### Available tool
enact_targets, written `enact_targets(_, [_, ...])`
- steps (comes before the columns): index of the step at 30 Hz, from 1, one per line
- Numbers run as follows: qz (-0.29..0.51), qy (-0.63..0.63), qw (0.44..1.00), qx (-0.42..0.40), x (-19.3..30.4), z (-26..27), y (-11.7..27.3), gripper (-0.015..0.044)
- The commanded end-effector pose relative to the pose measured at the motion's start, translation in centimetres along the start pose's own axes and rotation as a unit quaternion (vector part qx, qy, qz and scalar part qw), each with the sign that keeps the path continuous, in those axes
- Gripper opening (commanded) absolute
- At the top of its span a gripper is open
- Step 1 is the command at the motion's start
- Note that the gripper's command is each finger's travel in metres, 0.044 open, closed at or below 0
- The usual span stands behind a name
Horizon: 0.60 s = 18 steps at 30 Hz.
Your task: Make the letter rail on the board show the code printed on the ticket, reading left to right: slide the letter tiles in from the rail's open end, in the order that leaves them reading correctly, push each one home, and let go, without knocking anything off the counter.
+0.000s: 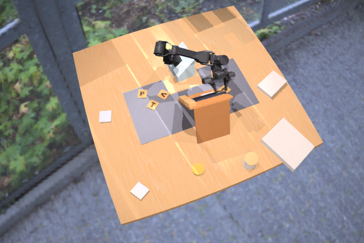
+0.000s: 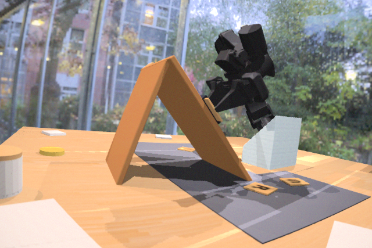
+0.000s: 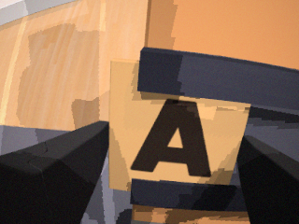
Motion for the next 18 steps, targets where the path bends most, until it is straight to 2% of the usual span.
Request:
enact_targets(1, [-0.001,-0.002,1.000,-0.003,-0.15,-0.18,0.08,0.0000])
enact_targets(18, [-0.001,-0.002,1.000,-0.003,0.00,-1.00,0.00,0.0000])
Point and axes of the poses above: the point midway between the two fingers, 35 mm back from their tips, its own y axis back along the fingers, its own z axis across the jaws, x = y × z, the point moved 10 cm from there along y, back along the fingers
